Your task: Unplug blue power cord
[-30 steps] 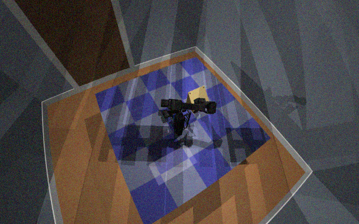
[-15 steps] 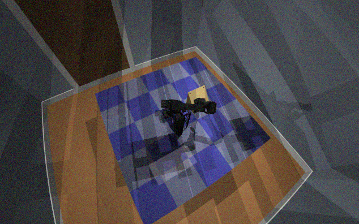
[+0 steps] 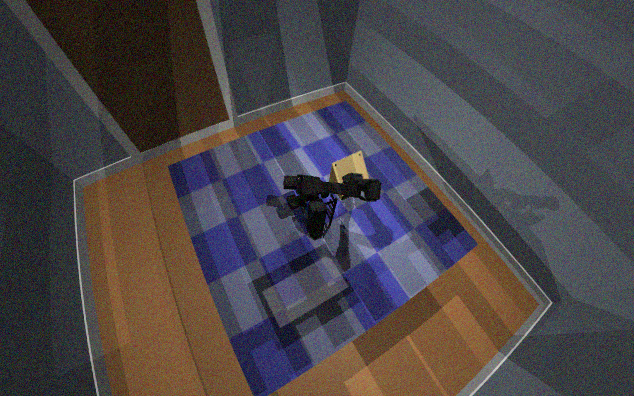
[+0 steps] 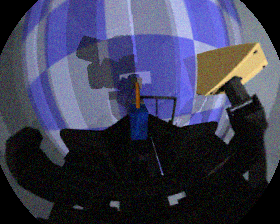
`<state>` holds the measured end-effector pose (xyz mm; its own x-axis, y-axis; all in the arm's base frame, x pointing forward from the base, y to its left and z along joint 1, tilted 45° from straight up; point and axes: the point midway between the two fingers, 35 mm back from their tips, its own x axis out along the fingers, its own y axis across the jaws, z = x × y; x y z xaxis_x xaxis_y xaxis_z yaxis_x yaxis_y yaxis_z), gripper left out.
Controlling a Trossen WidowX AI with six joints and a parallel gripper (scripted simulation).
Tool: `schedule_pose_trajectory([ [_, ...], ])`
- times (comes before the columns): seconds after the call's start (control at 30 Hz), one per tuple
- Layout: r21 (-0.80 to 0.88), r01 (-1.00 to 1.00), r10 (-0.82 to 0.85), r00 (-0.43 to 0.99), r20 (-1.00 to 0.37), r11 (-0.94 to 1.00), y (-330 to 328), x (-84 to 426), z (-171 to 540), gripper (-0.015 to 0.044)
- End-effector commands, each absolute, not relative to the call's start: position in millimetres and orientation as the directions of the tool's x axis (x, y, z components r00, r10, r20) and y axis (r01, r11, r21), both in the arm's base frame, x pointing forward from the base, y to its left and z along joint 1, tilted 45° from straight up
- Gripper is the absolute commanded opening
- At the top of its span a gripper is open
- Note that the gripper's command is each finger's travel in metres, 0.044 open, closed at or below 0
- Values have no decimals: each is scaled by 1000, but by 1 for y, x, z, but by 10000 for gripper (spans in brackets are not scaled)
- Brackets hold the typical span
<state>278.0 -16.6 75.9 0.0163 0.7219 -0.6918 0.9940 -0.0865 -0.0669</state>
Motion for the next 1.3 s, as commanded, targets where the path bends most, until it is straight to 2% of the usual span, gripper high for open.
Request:
schedule_pose_trajectory([
  [0.0,-70,993,699,17,-715,-97,-32,277,64,0],
  [0.63,-72,993,698,17,-716,-98,-56,272,45,0],
  [0.83,-67,994,697,16,-717,-92,-49,273,50,157],
  [1.27,-73,993,702,17,-712,-98,-55,272,54,160],
])
